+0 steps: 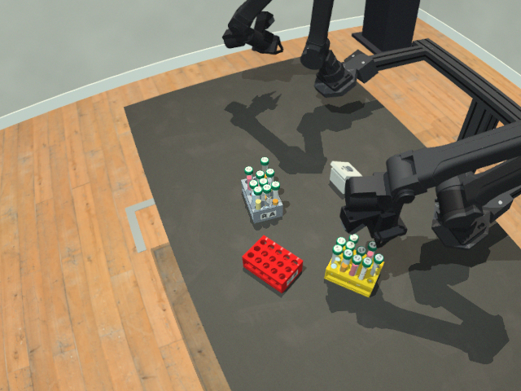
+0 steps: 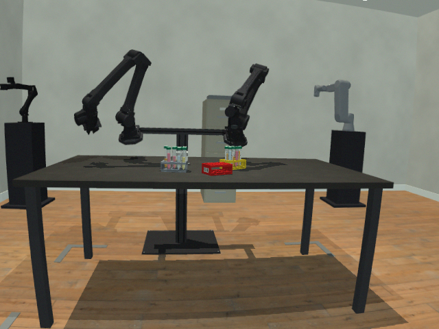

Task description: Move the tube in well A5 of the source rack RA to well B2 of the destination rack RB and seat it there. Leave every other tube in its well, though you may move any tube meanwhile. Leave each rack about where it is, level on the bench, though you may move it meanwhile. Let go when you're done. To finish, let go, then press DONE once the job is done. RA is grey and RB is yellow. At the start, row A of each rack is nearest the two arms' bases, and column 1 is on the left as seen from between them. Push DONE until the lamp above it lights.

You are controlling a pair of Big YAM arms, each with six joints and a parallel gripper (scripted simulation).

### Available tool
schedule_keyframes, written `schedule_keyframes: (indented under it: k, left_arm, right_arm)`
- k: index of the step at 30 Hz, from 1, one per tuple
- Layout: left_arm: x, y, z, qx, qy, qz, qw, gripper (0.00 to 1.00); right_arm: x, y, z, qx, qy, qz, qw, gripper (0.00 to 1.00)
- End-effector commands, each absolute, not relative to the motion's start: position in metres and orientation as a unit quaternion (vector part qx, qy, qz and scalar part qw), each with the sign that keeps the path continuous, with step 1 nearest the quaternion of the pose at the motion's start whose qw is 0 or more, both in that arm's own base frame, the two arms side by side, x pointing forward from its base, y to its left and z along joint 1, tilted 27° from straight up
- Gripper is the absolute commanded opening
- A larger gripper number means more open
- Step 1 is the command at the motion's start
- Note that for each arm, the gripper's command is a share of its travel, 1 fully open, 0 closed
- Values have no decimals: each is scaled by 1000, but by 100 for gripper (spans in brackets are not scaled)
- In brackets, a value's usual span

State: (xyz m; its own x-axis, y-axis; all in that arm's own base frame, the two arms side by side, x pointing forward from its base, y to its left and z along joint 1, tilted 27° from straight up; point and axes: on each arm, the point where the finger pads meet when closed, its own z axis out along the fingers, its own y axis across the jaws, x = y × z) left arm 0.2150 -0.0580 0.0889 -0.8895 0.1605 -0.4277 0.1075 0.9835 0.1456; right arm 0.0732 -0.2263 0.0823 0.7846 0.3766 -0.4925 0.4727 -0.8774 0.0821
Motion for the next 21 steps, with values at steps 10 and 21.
schedule_keyframes:
  k: [10,21]
  left_arm:
    - [219,-57,85,68,970,58,227,30]
    - [219,-56,81,69,970,59,226,30]
  right_arm:
    - [77,-232,88,940,223,-234,109,30]
    - [77,-232,88,940,223,-234,109,30]
